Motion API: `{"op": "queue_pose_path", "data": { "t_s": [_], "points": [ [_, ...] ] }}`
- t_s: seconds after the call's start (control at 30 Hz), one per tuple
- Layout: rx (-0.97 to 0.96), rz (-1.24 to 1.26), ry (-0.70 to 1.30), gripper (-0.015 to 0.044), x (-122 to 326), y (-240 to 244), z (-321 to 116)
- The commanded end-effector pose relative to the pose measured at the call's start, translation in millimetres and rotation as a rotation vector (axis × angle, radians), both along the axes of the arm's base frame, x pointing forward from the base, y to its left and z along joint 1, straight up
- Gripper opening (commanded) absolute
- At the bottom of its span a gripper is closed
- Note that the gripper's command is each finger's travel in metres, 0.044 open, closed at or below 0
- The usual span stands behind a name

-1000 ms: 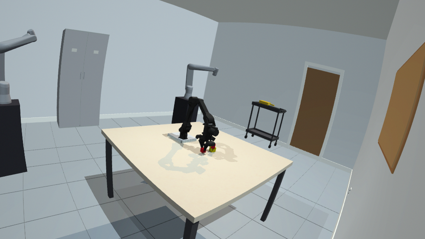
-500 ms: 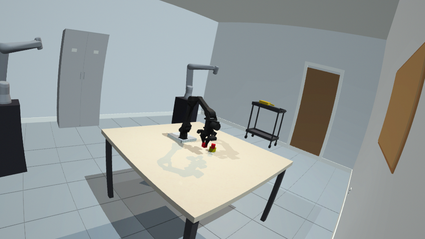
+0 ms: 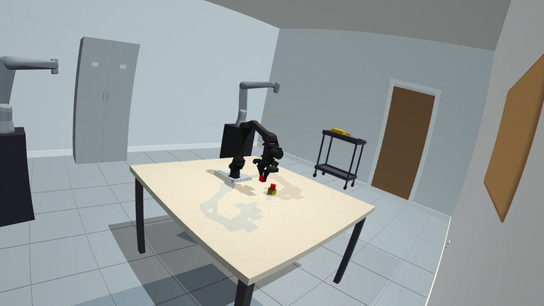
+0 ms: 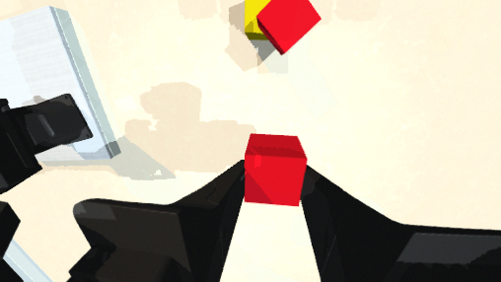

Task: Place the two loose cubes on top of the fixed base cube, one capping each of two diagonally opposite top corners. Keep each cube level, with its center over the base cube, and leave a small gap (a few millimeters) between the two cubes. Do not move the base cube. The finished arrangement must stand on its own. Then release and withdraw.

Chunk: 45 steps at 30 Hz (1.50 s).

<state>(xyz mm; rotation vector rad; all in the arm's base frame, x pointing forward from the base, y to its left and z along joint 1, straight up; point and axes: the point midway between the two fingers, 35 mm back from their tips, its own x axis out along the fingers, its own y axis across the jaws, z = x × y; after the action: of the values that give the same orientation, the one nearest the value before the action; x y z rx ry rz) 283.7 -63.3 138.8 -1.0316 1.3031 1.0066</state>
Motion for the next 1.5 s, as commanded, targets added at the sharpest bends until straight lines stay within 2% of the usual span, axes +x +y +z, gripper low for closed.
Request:
{"op": "queue_pose_path", "data": {
  "t_s": [0.0,1.47],
  "points": [
    [-0.002,-0.014,0.000,0.0105,-0.8,0.8,4.6],
    [0.031,-1.294,-0.002,0.0105,11.2,69.7,2.3]
  ]
}}
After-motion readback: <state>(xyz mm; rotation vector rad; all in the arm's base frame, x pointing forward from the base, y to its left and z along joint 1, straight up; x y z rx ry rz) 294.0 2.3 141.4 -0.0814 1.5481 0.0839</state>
